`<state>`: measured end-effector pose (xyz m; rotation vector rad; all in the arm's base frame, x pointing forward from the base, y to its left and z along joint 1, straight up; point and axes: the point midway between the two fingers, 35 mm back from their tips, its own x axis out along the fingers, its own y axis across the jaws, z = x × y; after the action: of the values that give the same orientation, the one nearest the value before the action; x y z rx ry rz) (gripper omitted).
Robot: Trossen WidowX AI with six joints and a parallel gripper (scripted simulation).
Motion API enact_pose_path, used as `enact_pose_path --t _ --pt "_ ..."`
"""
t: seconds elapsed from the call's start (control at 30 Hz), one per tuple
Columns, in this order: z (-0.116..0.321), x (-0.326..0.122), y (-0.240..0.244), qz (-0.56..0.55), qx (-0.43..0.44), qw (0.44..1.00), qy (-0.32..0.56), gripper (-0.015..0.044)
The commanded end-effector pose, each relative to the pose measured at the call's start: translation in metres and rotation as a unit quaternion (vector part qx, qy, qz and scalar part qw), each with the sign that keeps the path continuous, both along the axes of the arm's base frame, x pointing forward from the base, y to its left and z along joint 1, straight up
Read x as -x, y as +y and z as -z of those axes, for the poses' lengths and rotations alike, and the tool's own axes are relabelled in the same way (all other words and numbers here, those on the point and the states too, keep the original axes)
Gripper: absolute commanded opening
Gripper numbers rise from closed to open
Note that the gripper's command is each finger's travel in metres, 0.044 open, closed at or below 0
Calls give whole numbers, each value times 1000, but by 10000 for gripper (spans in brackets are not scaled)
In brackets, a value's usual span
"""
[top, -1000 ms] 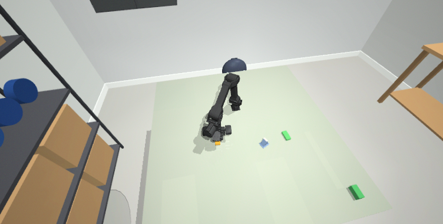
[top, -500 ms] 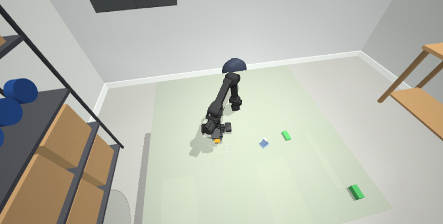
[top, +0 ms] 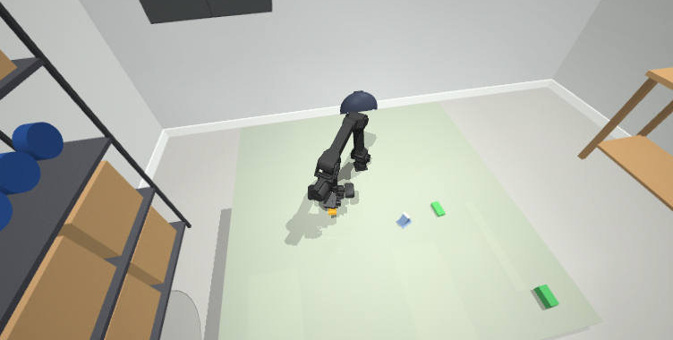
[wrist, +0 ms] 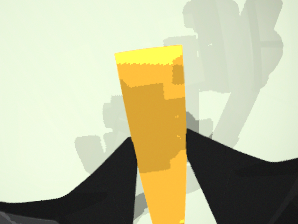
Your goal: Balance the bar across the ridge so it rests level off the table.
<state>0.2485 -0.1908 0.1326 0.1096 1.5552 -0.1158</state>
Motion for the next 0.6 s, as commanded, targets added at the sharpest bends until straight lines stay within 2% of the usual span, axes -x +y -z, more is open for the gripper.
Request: enact_pose_path --t 0.0,0.23,0.57 --pt "-16 1 0 2 6 1000 -5 0" --pt "-25 0 2 5 6 1000 -5 0" --pt "-27 -25 22 58 4 998 -6 0"
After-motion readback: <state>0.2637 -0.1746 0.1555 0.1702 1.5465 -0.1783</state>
